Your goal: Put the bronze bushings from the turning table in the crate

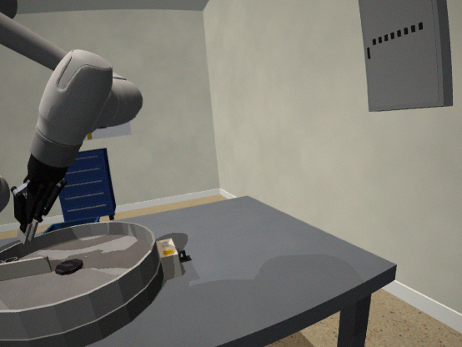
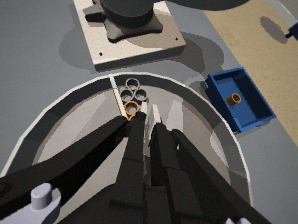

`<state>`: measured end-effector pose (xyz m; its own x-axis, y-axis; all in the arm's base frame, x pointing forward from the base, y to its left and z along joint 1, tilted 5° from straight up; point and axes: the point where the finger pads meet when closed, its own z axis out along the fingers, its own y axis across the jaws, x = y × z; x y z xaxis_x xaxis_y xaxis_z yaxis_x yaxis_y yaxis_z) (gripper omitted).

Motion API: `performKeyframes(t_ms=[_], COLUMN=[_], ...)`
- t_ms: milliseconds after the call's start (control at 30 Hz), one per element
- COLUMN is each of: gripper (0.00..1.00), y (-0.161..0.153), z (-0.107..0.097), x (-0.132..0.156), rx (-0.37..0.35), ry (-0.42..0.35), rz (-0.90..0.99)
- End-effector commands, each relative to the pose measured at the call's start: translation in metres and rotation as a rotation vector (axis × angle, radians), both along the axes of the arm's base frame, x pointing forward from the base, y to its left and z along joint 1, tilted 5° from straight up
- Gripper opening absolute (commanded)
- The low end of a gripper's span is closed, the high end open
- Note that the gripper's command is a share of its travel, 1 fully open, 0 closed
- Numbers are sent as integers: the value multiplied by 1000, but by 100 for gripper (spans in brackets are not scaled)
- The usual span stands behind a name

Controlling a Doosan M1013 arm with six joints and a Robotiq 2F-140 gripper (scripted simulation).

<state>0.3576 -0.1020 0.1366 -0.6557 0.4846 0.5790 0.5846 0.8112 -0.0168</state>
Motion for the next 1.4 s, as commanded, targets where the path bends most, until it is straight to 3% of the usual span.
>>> performKeyframes(t_ms=[0, 167, 400, 1367], gripper=[6, 6, 6, 6], y=[0, 0, -1, -1], z=[0, -1, -24, -24], x=[0, 0, 1, 1], rx=[0, 0, 0, 0], ry=[0, 0, 0, 0], rz=[0, 0, 0, 0])
